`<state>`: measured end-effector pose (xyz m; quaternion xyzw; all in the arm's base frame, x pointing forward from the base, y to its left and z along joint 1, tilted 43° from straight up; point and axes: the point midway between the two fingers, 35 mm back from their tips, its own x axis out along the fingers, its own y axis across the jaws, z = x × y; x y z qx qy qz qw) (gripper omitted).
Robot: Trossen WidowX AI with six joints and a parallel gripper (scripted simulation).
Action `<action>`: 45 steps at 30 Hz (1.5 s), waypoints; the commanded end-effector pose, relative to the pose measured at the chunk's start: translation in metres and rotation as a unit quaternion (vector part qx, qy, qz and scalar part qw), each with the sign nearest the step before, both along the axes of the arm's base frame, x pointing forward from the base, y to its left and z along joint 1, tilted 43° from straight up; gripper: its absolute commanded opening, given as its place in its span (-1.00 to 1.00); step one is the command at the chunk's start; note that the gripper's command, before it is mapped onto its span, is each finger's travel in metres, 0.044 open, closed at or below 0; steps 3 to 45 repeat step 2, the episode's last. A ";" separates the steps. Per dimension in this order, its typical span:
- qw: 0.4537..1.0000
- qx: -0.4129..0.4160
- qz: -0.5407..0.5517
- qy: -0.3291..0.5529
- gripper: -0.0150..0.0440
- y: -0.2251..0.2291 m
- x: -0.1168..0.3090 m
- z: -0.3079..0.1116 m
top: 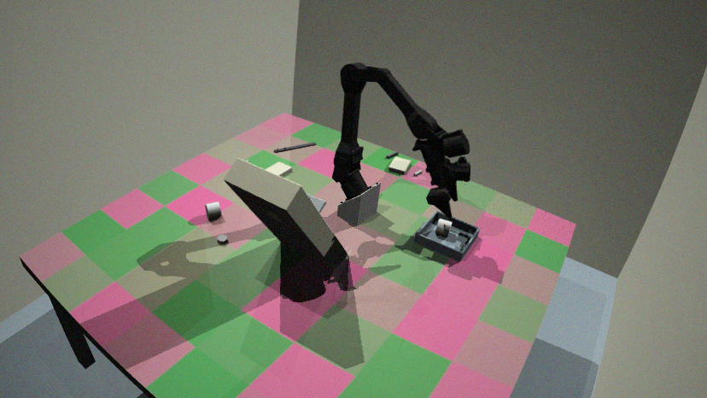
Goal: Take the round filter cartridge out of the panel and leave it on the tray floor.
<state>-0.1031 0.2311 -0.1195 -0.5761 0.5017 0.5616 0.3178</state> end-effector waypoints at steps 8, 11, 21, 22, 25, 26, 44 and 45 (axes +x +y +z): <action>1.000 -0.001 -0.001 0.000 1.00 -0.001 0.000 0.000; 1.000 -0.001 -0.001 0.000 1.00 -0.001 0.000 0.000; 1.000 -0.001 -0.001 0.000 1.00 -0.001 0.000 0.000; 1.000 -0.001 -0.001 0.000 1.00 -0.001 0.000 0.000; 1.000 -0.001 -0.001 0.000 1.00 -0.001 0.000 0.000; 1.000 -0.001 -0.001 0.000 1.00 -0.001 0.000 0.000; 1.000 -0.001 -0.001 0.000 1.00 -0.001 0.000 0.000; 1.000 -0.001 -0.001 0.000 1.00 -0.001 0.000 0.000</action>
